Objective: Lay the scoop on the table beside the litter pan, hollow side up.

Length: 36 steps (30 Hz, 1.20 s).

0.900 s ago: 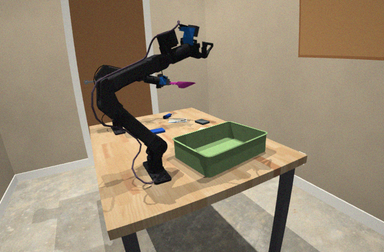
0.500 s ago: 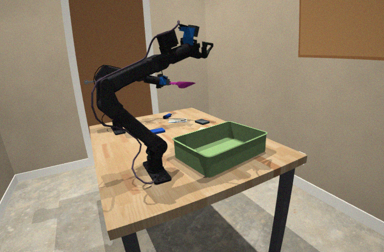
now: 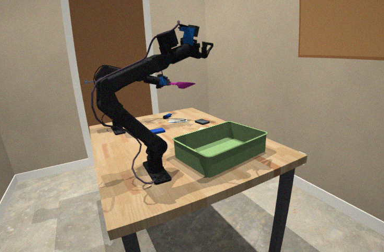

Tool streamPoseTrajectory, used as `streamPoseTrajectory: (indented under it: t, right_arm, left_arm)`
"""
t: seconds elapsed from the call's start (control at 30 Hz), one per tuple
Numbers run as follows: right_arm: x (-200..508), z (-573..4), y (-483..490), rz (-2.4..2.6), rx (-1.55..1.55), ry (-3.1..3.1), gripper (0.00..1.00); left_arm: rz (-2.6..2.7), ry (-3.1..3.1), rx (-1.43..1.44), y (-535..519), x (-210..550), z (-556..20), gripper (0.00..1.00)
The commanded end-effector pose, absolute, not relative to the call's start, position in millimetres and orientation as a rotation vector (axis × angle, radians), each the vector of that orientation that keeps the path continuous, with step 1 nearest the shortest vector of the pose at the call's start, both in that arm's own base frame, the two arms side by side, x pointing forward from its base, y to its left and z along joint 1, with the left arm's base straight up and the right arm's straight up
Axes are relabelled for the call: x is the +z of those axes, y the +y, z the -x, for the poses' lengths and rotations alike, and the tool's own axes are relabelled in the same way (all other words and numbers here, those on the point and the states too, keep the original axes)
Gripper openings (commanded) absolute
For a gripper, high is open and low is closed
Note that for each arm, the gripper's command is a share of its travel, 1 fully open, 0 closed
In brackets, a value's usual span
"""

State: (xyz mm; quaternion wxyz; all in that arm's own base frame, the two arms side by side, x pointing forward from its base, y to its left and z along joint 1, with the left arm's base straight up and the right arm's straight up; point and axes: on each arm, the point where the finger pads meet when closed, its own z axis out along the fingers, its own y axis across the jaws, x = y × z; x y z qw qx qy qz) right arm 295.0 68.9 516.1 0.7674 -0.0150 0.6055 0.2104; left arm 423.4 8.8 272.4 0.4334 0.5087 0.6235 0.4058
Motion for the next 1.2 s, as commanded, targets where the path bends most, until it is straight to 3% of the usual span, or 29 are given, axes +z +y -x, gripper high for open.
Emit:
streamPoseTrajectory:
  t: [0.0,0.43,0.83,1.17]
  right_arm:
    - [521.7,-291.8,68.3,0.034,0.456,1.298,1.0]
    - [510.2,-303.2,78.2,0.056,0.442,1.383,1.0]
    - [498.1,-333.9,212.7,0.379,0.556,1.636,1.0]
    - [477.2,-302.8,352.9,0.728,0.657,1.715,1.0]
  left_arm:
    - [-1.244,1.534,1.019,8.5,281.8,-424.3,0.0]
    - [-1.283,1.329,0.978,-26.2,294.6,-418.9,0.0]
    - [-1.452,0.781,0.73,-159.0,253.7,-364.3,0.0]
    - [-1.564,0.351,0.47,-273.8,206.1,-316.7,0.0]
